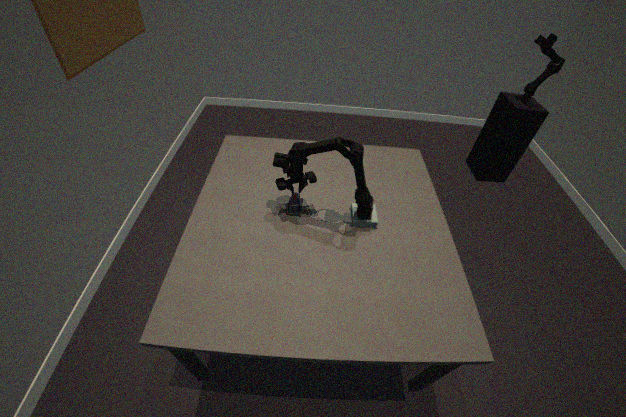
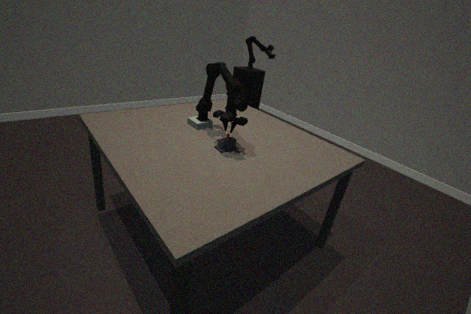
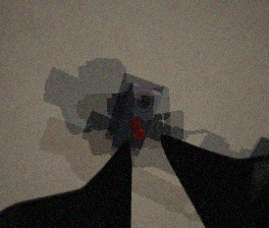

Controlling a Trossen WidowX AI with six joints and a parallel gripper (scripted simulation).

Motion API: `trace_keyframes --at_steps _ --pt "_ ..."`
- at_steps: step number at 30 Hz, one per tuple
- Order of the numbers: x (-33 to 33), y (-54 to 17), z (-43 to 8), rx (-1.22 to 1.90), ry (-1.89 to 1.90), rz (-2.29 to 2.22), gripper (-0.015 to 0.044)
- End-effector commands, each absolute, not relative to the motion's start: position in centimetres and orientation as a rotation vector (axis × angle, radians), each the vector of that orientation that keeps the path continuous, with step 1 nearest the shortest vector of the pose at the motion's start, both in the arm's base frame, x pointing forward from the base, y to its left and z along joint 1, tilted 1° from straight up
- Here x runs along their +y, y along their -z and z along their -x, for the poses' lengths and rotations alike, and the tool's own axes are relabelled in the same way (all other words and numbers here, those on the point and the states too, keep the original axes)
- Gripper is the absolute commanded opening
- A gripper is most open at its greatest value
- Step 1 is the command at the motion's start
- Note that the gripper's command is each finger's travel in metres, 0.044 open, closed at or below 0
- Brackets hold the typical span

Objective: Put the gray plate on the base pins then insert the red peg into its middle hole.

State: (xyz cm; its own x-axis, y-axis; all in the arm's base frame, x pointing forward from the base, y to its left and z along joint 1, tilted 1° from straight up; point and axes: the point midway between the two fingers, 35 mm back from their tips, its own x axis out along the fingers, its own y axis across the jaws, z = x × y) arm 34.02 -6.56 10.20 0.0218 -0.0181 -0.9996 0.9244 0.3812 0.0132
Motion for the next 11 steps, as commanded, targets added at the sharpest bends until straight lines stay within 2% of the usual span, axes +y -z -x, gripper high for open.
trace_keyframes --at_steps 1,11 --pt "-6.55 -10.58 -33.99 1.336 0.908 -0.911 0.015" --pt "-6.6 -10.85 -33.84 1.336 0.908 -0.911 0.015"
